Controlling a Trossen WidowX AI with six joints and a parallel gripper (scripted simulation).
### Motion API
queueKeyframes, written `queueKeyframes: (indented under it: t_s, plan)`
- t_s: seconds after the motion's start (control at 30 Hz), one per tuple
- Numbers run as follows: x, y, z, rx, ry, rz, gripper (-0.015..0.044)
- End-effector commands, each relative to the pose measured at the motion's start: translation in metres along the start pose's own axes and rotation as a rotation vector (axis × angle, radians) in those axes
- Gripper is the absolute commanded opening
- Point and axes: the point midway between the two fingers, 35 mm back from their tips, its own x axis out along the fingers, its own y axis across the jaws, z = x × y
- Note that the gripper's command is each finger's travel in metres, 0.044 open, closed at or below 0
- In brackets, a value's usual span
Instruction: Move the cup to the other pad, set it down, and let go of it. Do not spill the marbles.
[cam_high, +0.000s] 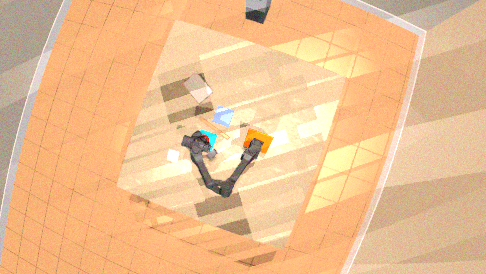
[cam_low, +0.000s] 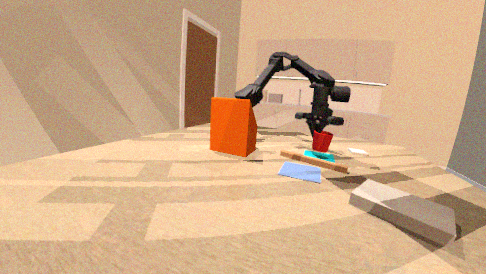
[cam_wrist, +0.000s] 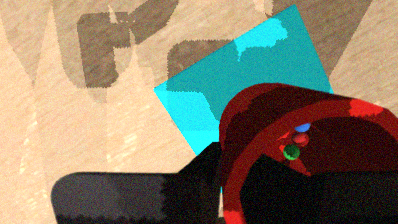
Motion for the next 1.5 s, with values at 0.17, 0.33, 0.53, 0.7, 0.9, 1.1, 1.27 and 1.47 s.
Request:
queueKeyframes:
  t_s: [0.17,0.33,0.53,0.7,0.9,1.1,1.27,1.47]
  plan:
    - [0.015,0.002,-0.001,0.006,0.001,0.01,0.0]
    - [0.021,0.002,-0.001,0.006,0.0,0.01,0.0]
    - [0.019,0.002,0.0,0.001,-0.001,0.004,0.0]
    - [0.019,0.002,0.0,0.001,-0.001,0.004,0.0]
    - [0.019,0.002,0.0,0.001,-0.001,0.004,0.0026]
    - [0.019,0.002,0.0,0.001,-0.001,0.004,0.0128]
    - [0.017,0.001,0.0,0.001,-0.001,0.004,0.0128]
    - [0.01,0.001,0.0,0.001,0.001,0.004,0.0128]
